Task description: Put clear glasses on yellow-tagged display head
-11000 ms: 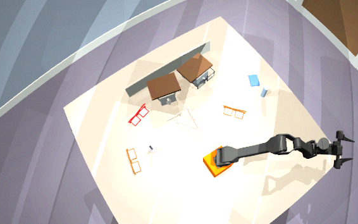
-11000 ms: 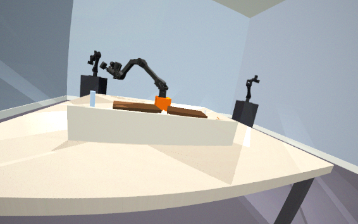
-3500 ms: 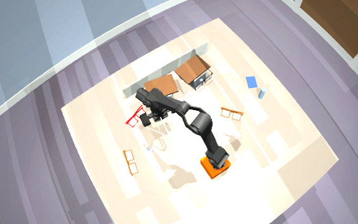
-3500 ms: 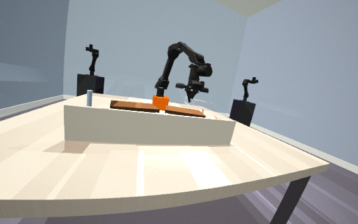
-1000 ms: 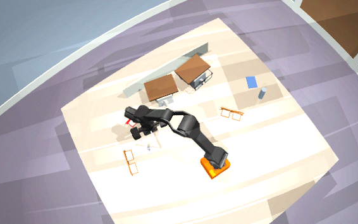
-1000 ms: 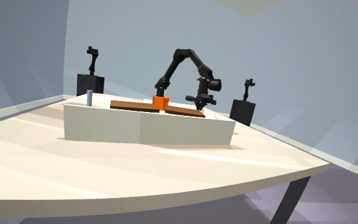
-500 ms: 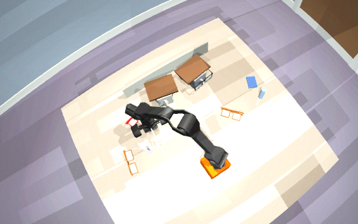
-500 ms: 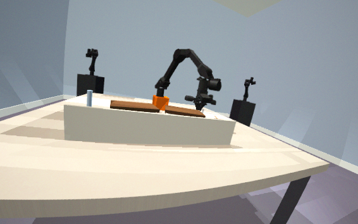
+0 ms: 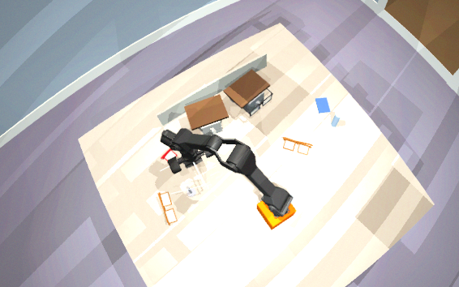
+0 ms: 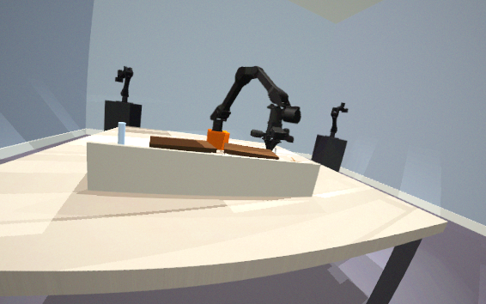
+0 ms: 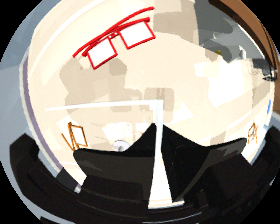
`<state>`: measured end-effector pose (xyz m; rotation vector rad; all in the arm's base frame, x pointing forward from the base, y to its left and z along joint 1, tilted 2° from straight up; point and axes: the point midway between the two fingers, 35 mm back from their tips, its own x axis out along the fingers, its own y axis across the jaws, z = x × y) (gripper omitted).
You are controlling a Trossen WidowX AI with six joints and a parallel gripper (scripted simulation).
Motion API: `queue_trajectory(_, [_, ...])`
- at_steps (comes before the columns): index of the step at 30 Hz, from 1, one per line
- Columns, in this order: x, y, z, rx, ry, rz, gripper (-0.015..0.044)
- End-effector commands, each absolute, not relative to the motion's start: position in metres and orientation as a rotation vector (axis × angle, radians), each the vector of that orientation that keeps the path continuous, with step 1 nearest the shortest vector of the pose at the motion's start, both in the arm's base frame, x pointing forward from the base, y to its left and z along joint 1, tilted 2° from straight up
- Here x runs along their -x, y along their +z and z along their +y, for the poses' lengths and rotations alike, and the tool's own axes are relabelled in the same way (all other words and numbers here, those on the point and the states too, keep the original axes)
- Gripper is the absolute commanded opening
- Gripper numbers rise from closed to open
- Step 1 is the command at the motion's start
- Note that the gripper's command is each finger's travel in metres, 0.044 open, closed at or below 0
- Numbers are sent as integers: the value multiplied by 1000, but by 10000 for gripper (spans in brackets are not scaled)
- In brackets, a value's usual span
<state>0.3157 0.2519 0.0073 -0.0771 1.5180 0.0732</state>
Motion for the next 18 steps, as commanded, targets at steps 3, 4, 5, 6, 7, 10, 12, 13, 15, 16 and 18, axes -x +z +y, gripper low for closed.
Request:
queue_trajectory(3, [-321,5,250,80,69,1521,0])
queue_trajectory(4, [-322,5,250,80,69,1521,0])
queue_trajectory(5, [-322,5,249,80,69,1521,0])
queue_trajectory(6, [-323,5,249,80,69,1521,0])
queue_trajectory(7, [-323,5,249,80,69,1521,0])
queue_trajectory(10, [-325,6,249,80,69,1521,0])
queue_trajectory(12, [-326,6,249,80,69,1521,0])
queue_trajectory(13, [-326,6,249,80,69,1521,0])
queue_trajectory(15, [-327,6,249,80,69,1521,0])
queue_trajectory(16, [-328,6,249,80,69,1521,0])
queue_trajectory(18, [-329,6,249,80,69,1521,0])
